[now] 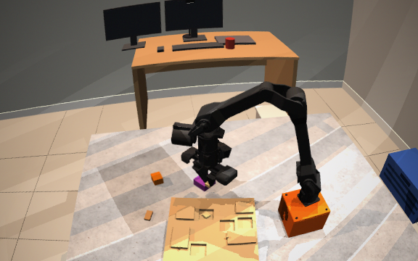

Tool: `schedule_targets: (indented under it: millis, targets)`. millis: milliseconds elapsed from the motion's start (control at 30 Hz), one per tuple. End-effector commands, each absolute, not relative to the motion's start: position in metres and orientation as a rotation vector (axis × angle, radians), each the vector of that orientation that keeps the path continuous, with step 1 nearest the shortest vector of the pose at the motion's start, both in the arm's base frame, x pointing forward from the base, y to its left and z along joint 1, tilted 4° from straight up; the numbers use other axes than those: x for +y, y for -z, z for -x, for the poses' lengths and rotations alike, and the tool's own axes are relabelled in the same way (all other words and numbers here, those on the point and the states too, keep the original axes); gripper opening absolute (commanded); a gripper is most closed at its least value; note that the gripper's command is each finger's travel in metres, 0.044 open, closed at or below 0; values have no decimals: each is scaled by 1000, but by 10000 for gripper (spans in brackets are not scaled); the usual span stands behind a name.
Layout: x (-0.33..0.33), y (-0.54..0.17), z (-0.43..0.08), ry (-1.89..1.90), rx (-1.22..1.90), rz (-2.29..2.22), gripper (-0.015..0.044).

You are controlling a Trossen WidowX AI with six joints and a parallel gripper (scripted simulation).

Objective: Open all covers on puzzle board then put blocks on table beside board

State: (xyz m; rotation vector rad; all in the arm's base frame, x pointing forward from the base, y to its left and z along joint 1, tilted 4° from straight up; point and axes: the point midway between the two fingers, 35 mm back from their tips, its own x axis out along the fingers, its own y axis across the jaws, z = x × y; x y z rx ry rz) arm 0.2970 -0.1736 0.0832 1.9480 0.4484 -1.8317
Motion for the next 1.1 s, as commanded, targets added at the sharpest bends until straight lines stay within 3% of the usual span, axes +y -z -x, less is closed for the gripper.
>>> schedule_targets:
  millis: [0, 1067]
  targets:
    - [-182, -82, -286, 1831, 455, -1947, 80]
    - [-238, -73, -199, 1835, 446, -1937, 80]
